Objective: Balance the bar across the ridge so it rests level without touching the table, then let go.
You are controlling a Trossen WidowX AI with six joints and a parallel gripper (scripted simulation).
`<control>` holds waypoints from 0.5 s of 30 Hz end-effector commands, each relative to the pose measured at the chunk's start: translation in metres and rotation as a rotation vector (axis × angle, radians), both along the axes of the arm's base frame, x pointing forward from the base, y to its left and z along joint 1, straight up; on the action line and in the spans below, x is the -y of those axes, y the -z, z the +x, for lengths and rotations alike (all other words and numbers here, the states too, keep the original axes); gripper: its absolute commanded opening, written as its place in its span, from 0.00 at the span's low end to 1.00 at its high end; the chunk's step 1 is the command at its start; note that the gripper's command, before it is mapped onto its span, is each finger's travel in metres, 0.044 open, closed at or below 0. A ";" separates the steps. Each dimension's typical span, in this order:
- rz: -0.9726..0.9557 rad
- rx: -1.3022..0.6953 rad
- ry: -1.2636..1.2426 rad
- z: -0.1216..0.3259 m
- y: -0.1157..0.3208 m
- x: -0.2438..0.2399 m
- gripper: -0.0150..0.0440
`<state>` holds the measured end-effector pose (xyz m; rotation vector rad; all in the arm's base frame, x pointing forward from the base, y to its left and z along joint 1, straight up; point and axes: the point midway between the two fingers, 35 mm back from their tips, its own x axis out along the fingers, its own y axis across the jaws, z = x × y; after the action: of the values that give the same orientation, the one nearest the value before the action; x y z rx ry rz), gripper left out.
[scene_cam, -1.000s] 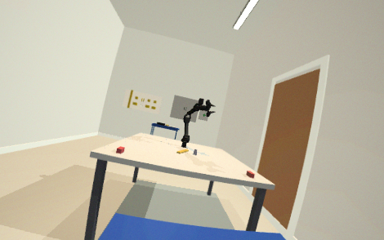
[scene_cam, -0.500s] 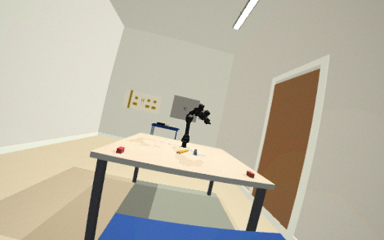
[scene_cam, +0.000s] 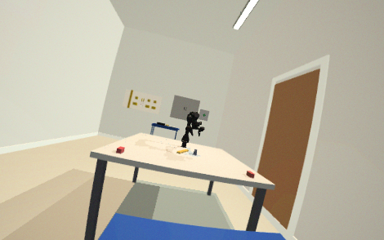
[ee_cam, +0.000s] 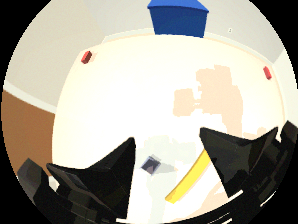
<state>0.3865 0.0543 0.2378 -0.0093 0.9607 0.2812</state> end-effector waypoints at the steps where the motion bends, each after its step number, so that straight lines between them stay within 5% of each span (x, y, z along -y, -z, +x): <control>1: 0.004 -0.175 0.165 -0.007 0.039 0.024 0.79; 15: -0.033 -0.602 0.662 -0.052 0.116 0.089 0.79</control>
<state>0.3424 -0.0300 0.1318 0.3548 1.4549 -0.3110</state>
